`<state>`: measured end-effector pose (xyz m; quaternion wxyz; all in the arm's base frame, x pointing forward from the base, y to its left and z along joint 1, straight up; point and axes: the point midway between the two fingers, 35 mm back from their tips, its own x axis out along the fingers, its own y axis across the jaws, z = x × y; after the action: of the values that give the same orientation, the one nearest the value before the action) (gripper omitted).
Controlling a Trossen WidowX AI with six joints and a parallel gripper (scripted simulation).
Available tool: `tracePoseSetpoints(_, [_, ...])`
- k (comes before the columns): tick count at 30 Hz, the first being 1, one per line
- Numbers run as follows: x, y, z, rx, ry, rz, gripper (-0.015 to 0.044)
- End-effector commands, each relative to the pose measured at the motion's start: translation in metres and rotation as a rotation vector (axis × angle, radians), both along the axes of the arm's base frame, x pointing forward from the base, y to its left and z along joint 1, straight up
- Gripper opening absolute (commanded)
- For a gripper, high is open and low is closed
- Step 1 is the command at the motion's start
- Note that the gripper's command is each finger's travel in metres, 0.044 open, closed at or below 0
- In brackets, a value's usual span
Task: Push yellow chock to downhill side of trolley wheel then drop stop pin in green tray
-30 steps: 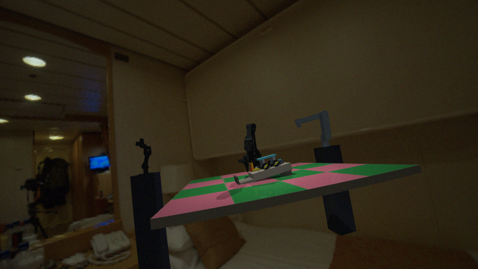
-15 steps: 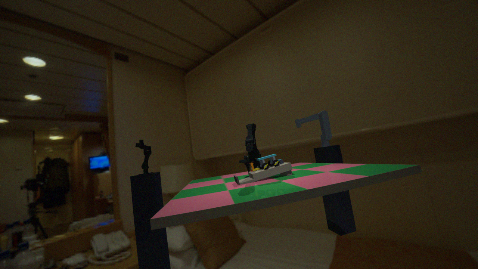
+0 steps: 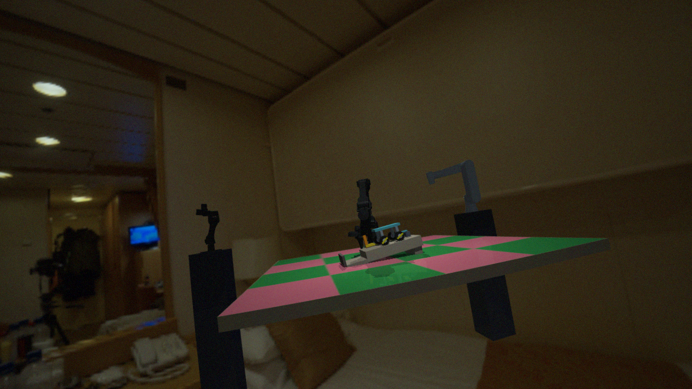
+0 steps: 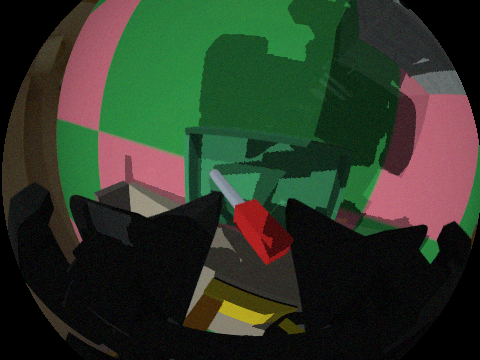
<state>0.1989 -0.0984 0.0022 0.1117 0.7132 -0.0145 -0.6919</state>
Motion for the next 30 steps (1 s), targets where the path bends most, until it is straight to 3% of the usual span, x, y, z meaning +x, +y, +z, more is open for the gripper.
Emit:
tracePoseSetpoints(1, [-0.0007, 0.002, -0.0022, -0.004, 0.001, -0.004, 0.019])
tracePoseSetpoints(21, [-0.0023, 0.0109, -0.0105, -0.003, 0.001, -0.004, 0.019])
tracePoseSetpoints(27, [-0.0012, 0.0095, -0.0081, 0.0, -0.001, 0.0, 0.034])
tracePoseSetpoints(30, [-0.0012, 0.0095, -0.0081, 0.0, -0.001, 0.0, 0.034])
